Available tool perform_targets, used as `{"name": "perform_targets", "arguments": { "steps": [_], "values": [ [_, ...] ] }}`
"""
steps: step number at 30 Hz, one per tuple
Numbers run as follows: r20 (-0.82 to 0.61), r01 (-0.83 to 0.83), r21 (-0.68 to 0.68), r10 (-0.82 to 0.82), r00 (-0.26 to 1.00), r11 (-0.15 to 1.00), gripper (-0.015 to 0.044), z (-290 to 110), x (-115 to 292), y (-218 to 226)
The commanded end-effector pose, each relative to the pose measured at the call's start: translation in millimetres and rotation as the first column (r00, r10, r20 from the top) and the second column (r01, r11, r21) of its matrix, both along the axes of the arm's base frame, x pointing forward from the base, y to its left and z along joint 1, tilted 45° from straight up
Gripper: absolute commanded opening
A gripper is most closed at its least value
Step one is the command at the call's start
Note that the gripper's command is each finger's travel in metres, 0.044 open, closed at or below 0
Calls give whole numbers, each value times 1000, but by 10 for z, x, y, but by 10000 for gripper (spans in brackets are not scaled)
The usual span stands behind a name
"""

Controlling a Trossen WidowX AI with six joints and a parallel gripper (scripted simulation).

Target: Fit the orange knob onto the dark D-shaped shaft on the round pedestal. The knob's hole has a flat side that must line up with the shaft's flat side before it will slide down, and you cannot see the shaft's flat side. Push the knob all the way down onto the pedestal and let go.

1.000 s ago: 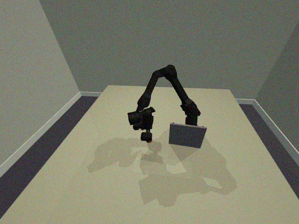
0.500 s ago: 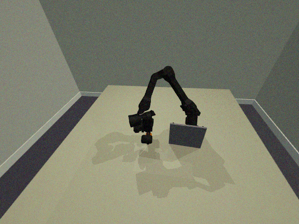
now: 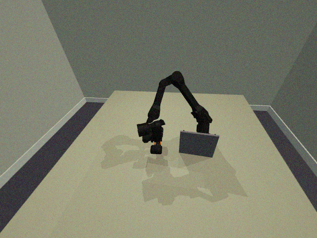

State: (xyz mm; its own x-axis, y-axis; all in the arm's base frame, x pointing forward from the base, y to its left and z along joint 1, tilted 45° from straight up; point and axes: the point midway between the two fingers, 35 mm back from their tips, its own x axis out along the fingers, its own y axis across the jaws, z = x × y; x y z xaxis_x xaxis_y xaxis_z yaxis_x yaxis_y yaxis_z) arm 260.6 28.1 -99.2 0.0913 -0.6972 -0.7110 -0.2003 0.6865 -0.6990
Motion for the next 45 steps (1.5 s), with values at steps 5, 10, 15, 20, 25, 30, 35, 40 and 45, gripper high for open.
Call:
{"name": "perform_targets", "arguments": {
  "steps": [5,10,15,20,25,30,35,40,45],
  "values": [
    [0,-4,-4,4,1000,1000,157,-1,4,-9],
    [0,-4,-4,4,1000,1000,85,4,6,-1],
    [-1,-6,4,6,1000,1000,0,146,56,219],
    [-1,-7,9,7,1000,1000,0,339,80,473],
    [-2,-6,10,6,1000,1000,0,558,67,721],
    [-2,-5,7,5,1000,1000,0,801,16,955],
    [-2,-4,4,4,1000,1000,0,930,-22,1064],
    [-2,-2,6,2,1000,1000,0,941,-1,1038],
    [-1,4,14,-4,1000,1000,0,979,71,942]
  ]
}}
